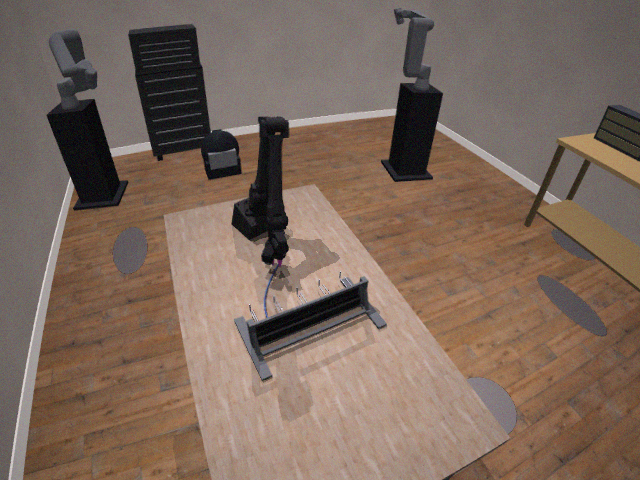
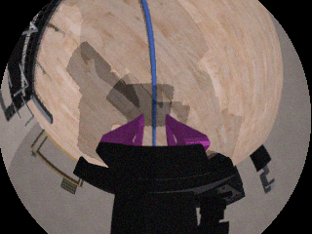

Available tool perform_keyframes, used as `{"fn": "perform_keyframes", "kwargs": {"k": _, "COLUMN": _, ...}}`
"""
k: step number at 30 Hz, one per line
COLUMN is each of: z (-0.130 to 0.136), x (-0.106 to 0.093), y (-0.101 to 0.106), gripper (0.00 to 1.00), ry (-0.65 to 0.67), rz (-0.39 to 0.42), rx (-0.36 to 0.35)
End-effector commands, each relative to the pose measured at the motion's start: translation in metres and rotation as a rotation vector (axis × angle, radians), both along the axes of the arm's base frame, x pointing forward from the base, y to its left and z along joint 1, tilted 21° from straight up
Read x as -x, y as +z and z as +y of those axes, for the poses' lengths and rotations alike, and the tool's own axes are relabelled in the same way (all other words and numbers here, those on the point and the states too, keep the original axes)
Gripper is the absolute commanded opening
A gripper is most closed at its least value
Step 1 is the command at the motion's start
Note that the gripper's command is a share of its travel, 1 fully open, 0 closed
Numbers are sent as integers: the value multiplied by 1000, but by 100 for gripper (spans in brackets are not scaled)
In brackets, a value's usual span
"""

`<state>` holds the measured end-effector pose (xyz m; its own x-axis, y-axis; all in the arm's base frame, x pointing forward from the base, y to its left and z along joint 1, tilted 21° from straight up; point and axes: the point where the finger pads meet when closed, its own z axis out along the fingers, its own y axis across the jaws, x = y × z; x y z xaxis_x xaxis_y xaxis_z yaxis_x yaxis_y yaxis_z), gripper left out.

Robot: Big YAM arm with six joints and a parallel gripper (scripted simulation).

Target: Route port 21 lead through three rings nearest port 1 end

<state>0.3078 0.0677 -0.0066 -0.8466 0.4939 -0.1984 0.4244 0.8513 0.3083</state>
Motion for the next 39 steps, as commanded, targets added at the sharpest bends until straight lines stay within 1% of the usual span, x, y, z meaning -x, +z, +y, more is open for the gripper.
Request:
{"fn": "perform_keyframes", "kwargs": {"k": 1, "z": 2, "x": -2, "y": 1, "gripper": 33, "ry": -1, "rz": -13, "rx": -1}}
{"fn": "perform_keyframes", "kwargs": {"k": 39, "z": 2, "x": -1, "y": -2, "gripper": 33, "ry": -1, "rz": -7, "rx": 0}}
